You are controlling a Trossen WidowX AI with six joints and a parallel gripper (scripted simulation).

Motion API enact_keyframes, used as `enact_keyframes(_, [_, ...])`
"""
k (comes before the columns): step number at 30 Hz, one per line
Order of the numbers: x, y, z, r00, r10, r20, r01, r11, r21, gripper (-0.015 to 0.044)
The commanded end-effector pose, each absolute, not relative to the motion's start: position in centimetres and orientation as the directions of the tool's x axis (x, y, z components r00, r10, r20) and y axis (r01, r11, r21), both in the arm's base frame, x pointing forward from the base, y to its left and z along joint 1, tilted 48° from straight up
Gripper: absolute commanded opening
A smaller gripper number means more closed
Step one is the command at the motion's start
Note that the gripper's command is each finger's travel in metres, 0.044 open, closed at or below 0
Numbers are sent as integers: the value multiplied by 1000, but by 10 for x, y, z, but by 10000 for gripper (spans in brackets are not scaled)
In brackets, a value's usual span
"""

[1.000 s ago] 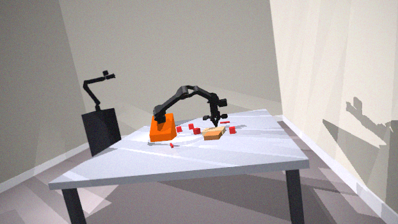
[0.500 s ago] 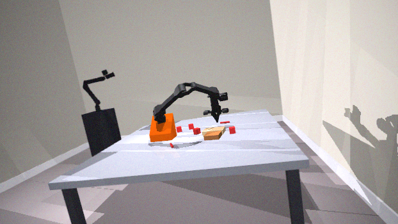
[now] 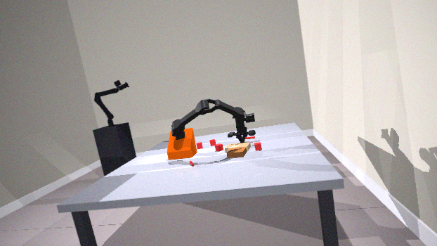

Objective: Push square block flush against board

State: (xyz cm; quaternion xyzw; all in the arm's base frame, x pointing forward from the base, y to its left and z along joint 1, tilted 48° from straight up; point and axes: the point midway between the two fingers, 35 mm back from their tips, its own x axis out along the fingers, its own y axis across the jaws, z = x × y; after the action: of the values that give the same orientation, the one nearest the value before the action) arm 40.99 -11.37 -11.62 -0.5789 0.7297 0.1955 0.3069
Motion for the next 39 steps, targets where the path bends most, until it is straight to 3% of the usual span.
enact_keyframes(1, [414, -113, -114, -123, -729, -673, -968, 239, -81, 0])
enact_keyframes(39, [409, -131, -93, -123, -729, -674, -968, 238, -80, 0])
